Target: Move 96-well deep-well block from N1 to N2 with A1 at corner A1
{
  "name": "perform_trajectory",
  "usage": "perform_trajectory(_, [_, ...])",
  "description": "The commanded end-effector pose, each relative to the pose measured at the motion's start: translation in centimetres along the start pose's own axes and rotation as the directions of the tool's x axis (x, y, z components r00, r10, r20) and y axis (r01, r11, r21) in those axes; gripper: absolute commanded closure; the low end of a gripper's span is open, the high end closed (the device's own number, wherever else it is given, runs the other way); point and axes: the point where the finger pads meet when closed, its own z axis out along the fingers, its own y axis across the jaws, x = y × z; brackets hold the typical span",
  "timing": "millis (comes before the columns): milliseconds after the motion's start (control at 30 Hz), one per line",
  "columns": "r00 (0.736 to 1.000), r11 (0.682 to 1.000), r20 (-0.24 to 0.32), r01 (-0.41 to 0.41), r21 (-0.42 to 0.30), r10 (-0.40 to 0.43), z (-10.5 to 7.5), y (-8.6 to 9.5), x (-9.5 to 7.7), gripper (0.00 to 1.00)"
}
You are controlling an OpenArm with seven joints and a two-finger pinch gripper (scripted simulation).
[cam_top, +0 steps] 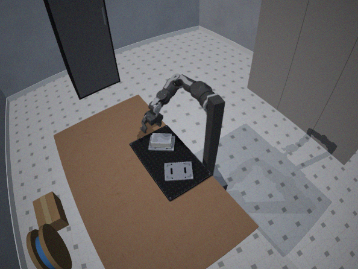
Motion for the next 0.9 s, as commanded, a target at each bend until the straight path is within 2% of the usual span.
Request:
perform_trajectory(0, [1.0, 1.0, 0.0, 0.004, 0.001, -0.004, -0.1, 0.1, 0.0, 0.23])
perform_trajectory(100, [1.0, 1.0, 0.0, 0.004, 0.001, -0.004, -0.1, 0.1, 0.0, 0.23])
perform_trajectory(167, [0.995, 0.995, -0.025, 0.095, 0.031, -0.094, -0.3, -0.3, 1.7, 0.23])
perform_trajectory(267, [0.97, 0.969, -0.07, 0.236, 0.078, -0.231, -0.7, -1.0, 4.3, 0.23])
perform_trajectory(667, [0.97, 0.969, -0.07, 0.236, 0.078, -0.231, -0.7, -1.0, 4.3, 0.23])
perform_trajectory(733, [0.944, 0.941, -0.102, 0.324, 0.101, -0.314, -1.0, -1.4, 5.9, 0.23])
perform_trajectory(833, [0.886, 0.879, -0.156, 0.457, 0.136, -0.437, -1.4, -2.1, 8.5, 0.23])
perform_trajectory(867, [0.886, 0.879, -0.156, 0.457, 0.136, -0.437, -1.4, -2.1, 8.5, 0.23])
